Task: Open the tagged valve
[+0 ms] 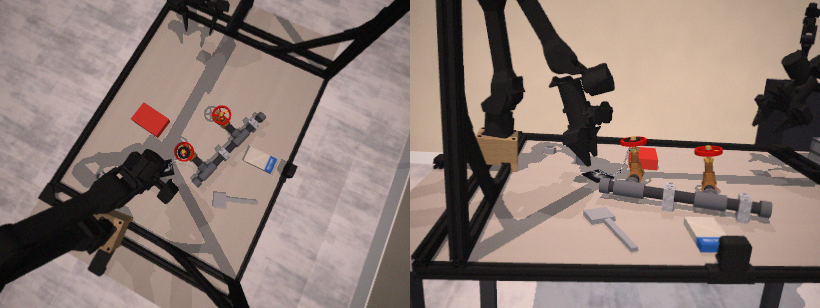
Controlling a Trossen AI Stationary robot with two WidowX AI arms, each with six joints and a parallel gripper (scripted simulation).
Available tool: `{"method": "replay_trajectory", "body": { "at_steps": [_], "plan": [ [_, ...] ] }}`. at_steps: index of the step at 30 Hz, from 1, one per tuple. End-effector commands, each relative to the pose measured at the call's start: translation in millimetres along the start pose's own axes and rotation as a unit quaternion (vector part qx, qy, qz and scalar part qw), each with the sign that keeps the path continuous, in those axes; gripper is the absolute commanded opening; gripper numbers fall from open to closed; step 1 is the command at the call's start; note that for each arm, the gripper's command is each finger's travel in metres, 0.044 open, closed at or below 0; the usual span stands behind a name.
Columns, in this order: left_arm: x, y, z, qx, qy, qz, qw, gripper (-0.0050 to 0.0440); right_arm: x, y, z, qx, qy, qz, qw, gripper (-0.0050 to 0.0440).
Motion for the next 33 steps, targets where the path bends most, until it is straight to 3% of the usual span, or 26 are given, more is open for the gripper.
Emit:
{"method": "replay_trajectory", "body": {
  "at_steps": [1,21,27,33],
  "plan": [
    [0,0,0,0.001,-0.002,-0.001,1.0,0.04,0,0,0,0.0,0.0,0.0,1.0,0.04],
    [1,3,0,-0.007,-0.001,0.0,1.0,0.04,0,0,0,0.0,0.0,0.0,1.0,0.04],
    [14,45,-5,-0.135,-0.004,0.026,0.99,0.04,0,0,0,0.0,0.0,0.0,1.0,0.04],
    [35,95,-11,-0.299,-0.018,0.058,0.952,0.04,0,0,0,0.0,0.0,0.0,1.0,0.04]
  ]
}}
Point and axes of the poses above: on each arm, the point midway between the two fingers, 35 mm back from their tips, its own x axis back along the fingers, its own z axis across the jaws, y = z × x, the point moved 6 cm from there along x, back along the fingers, and after that the axes turned 2 degrees about x, right-handed, at the moved point
